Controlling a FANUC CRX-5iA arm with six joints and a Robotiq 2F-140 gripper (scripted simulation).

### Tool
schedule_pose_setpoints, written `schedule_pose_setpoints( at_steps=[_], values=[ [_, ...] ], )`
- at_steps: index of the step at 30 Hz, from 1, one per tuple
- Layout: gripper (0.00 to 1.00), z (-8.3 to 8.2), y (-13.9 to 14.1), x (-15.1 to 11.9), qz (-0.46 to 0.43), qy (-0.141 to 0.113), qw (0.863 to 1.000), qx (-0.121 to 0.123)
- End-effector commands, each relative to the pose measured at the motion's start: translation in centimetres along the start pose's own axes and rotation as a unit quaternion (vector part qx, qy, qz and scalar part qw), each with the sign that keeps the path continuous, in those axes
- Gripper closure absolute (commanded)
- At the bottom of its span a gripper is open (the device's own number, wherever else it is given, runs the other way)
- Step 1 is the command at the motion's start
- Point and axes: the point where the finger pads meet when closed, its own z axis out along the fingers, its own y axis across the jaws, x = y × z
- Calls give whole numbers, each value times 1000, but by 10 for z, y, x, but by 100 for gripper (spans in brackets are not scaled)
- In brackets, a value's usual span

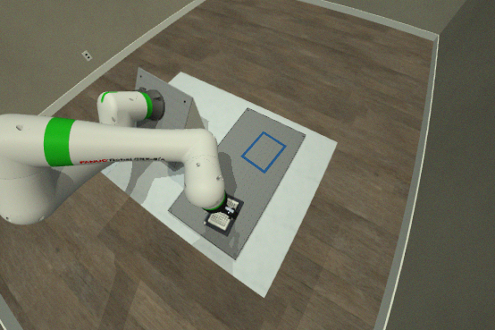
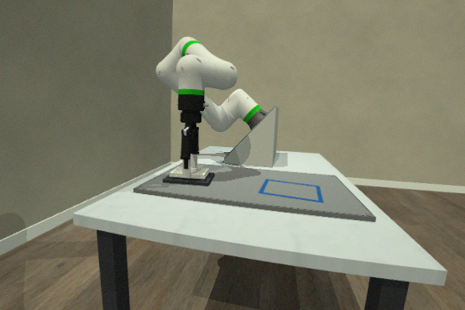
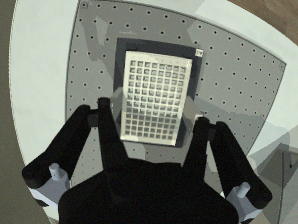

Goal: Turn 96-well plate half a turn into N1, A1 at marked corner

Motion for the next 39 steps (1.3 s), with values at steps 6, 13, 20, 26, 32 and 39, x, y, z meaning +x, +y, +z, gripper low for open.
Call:
schedule_pose_setpoints(
  at_steps=[6,13,20,26,32,39],
  values=[
    [100,1,0,0,0,0,1000,0],
    [100,2,0,0,0,0,1000,0],
    [100,3,0,0,0,0,1000,0],
    [100,4,0,0,0,0,1000,0],
    [100,5,0,0,0,0,1000,0],
    [0,5,0,0,0,0,1000,0]
  ],
)
